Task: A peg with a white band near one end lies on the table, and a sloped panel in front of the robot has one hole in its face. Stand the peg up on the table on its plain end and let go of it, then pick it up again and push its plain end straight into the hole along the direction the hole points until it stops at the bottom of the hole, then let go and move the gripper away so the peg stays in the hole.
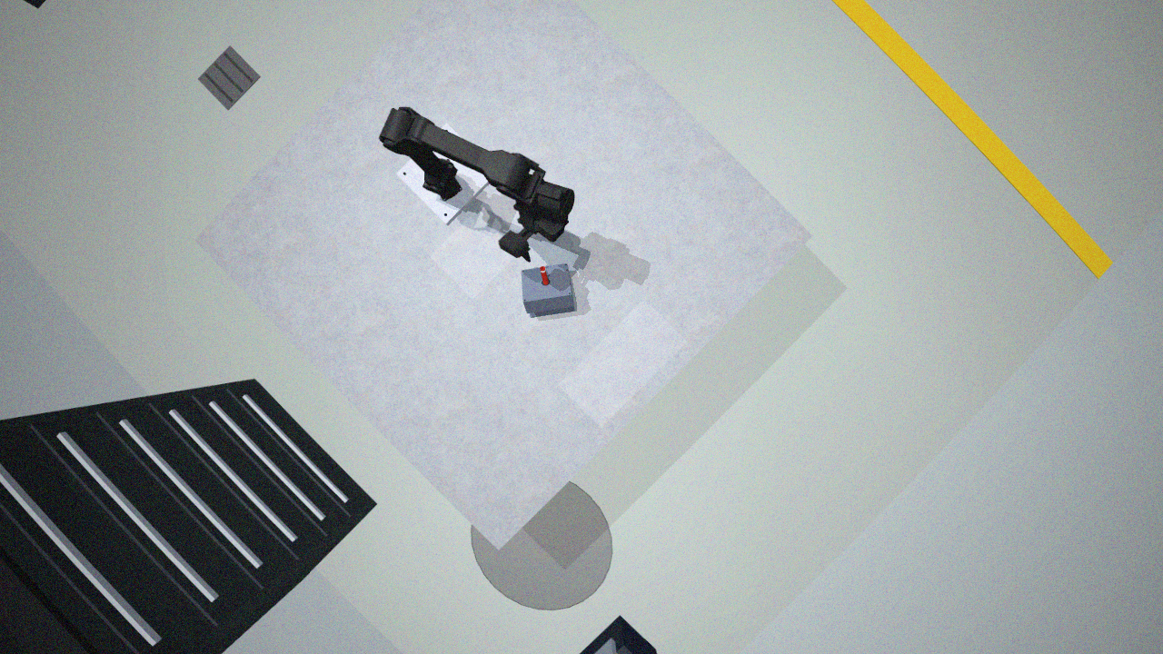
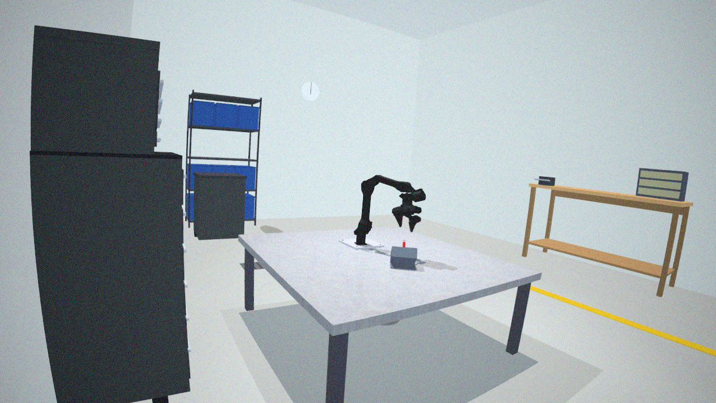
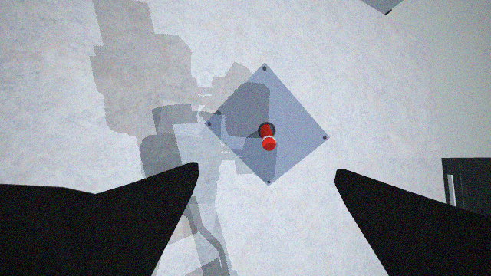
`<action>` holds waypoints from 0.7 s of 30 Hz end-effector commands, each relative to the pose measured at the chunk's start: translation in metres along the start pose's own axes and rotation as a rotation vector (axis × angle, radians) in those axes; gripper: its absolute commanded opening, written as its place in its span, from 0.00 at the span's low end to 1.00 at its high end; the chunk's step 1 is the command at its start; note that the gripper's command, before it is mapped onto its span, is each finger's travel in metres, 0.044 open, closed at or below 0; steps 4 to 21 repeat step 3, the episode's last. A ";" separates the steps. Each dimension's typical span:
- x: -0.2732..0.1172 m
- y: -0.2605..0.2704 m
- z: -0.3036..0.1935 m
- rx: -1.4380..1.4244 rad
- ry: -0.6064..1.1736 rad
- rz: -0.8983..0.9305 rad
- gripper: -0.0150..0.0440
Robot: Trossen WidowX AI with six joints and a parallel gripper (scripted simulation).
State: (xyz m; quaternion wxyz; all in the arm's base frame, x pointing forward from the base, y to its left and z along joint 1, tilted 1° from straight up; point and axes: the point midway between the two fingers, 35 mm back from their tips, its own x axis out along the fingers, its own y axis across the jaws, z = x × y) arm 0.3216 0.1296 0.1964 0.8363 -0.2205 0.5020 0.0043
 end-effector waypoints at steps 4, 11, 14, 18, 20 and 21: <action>-0.002 -0.001 0.001 0.007 -0.002 -0.005 1.00; -0.002 -0.001 0.001 0.007 -0.002 -0.005 1.00; -0.002 -0.001 0.001 0.007 -0.002 -0.005 1.00; -0.002 -0.001 0.001 0.007 -0.002 -0.005 1.00; -0.002 -0.001 0.001 0.007 -0.002 -0.005 1.00; -0.002 -0.001 0.001 0.007 -0.002 -0.005 1.00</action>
